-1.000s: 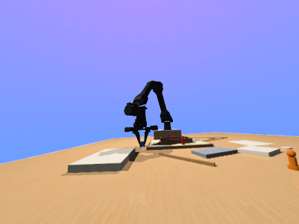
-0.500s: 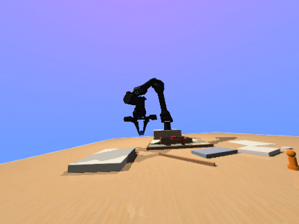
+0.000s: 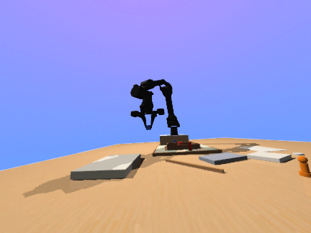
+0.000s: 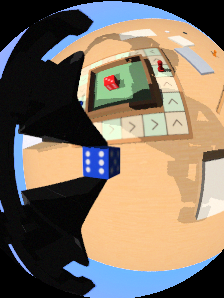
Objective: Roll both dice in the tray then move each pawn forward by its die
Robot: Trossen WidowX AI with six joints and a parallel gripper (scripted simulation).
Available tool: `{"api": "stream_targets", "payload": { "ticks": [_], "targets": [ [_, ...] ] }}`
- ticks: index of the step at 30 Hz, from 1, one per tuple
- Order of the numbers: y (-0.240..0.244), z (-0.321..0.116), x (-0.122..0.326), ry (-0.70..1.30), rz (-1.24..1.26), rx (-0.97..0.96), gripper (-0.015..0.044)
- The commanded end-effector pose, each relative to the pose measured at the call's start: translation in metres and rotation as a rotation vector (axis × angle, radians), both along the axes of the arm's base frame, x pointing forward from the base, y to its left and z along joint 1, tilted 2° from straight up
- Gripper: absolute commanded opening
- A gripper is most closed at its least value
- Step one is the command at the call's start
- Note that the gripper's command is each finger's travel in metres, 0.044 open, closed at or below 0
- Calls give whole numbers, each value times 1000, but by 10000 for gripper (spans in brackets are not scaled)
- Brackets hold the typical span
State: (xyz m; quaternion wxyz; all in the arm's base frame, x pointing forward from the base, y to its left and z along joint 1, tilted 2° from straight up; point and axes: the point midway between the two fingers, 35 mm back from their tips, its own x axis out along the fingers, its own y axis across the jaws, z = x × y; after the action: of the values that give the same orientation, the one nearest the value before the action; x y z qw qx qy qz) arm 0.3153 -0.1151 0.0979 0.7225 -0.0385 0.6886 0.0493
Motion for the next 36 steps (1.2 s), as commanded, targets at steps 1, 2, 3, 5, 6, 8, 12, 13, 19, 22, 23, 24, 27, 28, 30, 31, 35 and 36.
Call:
{"api": "stream_targets", "payload": {
  "ticks": [1,2,3,5,6,8,12,13,19,22,23,24,27,28,30,31,35,36],
  "targets": [
    [21,-2,3,-4,16,3,0],
    [27,-3,3,-4,18,4,0],
    [32,-5,4,-4,21,4,0],
    [44,-8,5,-4,27,5,0],
    [49,-9,5,-4,30,5,0],
    [61,-12,5,-4,35,6,0],
    [83,-18,3,-4,47,7,0],
    [89,-20,2,-4,49,8,0],
    [121,-25,0,-5,60,10,0],
    [138,-26,-2,-6,64,12,0],
    [143,-26,-3,-6,66,12,0],
    [148,-27,-4,-6,67,13,0],
    [150,-29,-6,-6,70,13,0],
    [146,-31,-7,-5,72,13,0],
    [140,-34,-9,-5,76,12,0],
    [139,-34,-9,-5,76,12,0],
    [140,-38,-5,-88,69,27,0],
    [140,-39,-4,-122,67,33,0]
  ]
}}
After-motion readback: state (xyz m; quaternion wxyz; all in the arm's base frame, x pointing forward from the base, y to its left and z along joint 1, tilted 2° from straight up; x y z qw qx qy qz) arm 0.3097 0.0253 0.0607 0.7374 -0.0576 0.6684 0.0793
